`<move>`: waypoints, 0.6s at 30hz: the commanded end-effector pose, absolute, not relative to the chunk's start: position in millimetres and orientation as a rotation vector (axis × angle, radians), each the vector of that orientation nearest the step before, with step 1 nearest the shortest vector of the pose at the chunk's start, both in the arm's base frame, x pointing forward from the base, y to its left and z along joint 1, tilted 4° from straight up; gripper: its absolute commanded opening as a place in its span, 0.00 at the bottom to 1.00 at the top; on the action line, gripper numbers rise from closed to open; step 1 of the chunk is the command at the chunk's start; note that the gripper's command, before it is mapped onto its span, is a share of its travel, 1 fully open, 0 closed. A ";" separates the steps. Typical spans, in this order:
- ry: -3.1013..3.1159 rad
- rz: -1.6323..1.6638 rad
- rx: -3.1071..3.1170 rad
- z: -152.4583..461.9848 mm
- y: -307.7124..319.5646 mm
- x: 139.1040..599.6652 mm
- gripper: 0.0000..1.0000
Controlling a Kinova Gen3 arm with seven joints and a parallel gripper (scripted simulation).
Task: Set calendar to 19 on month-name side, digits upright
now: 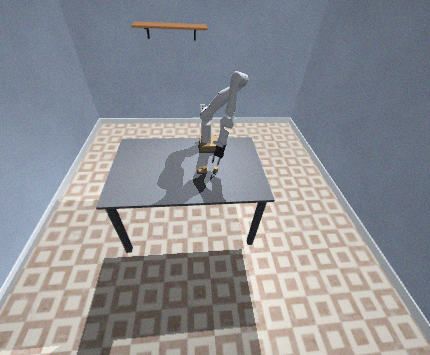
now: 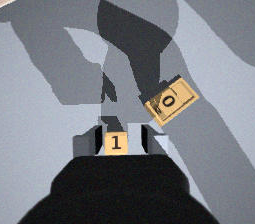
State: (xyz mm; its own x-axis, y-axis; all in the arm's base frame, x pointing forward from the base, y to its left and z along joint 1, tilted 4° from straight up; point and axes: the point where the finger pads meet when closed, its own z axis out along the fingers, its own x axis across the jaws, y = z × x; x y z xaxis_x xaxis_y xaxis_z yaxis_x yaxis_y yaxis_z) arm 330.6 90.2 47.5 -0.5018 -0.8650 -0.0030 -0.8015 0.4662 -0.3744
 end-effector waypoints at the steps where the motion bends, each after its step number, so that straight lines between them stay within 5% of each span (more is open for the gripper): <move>1: 2.513 -0.512 -1.458 45.5 89.6 328.7 0.87; 18: 2.444 -0.642 -1.418 45.0 89.2 328.0 0.87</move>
